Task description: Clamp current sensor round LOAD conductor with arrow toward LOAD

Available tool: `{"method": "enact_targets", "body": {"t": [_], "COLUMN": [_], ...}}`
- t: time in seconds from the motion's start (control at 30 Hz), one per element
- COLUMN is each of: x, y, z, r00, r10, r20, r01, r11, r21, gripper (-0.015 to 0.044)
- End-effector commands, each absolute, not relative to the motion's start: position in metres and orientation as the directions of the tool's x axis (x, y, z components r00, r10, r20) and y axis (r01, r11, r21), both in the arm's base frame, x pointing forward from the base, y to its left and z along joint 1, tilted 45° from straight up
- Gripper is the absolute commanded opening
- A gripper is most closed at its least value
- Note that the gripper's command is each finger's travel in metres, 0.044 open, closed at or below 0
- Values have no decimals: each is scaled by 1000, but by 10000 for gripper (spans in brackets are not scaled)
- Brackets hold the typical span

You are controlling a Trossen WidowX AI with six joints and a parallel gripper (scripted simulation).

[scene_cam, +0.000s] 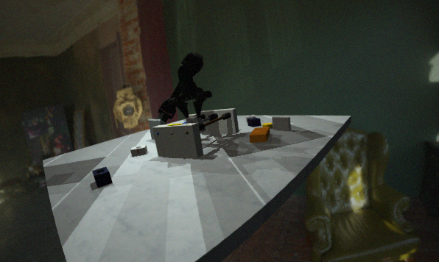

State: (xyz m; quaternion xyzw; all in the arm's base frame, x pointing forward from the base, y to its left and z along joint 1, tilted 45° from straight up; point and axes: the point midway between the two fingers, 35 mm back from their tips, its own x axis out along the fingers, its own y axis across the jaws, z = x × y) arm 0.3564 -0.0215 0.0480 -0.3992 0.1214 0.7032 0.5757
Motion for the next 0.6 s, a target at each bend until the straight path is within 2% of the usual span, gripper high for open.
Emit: {"method": "enact_targets", "body": {"t": [0.0, 0.23, 0.57], "x": [356, 356, 356], "y": [-23, -23, -7], "z": [49, 49, 34], "r00": [-14, -14, -25], "r10": [714, 714, 709], "r20": [-700, -700, -705], "r01": [-908, -908, -906], "r11": [-302, -302, -314], "r21": [-290, -290, -284], "gripper": [262, 440, 440]}}
